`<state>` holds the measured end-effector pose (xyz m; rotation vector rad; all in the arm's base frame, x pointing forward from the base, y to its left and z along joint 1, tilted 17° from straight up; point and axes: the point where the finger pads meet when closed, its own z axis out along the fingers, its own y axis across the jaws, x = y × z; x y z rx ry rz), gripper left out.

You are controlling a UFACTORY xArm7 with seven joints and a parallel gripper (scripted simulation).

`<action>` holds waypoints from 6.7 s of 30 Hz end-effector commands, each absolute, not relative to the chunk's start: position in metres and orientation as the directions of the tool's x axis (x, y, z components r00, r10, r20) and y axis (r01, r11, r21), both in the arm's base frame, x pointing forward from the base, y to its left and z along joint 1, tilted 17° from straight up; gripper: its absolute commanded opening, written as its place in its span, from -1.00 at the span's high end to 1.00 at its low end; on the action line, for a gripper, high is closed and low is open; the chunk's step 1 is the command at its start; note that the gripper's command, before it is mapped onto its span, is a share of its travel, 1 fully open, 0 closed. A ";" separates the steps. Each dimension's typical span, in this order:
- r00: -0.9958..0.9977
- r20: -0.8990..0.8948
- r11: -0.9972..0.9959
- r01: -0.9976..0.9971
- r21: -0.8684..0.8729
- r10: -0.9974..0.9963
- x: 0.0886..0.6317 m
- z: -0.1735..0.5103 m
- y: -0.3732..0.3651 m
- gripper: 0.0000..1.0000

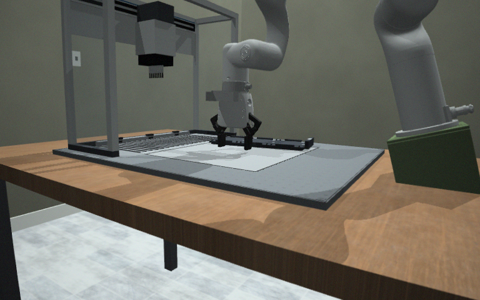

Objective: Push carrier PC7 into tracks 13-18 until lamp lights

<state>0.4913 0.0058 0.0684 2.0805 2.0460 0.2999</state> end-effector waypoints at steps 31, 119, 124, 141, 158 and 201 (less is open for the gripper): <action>0.017 0.000 -0.016 0.957 0.291 1.000 0.493 0.066 -0.002 -1.00; 0.017 0.000 -0.016 0.956 0.291 1.000 0.493 0.066 -0.041 -1.00; 0.017 0.000 -0.016 0.956 0.291 1.000 0.493 0.066 -0.043 -1.00; 0.017 0.000 -0.016 0.956 0.291 1.000 0.493 0.066 -0.051 -1.00; 0.017 0.000 -0.016 0.956 0.291 1.000 0.493 0.066 -0.058 -1.00; 0.017 -0.001 -0.016 0.956 0.291 1.000 0.492 0.066 -0.077 -1.00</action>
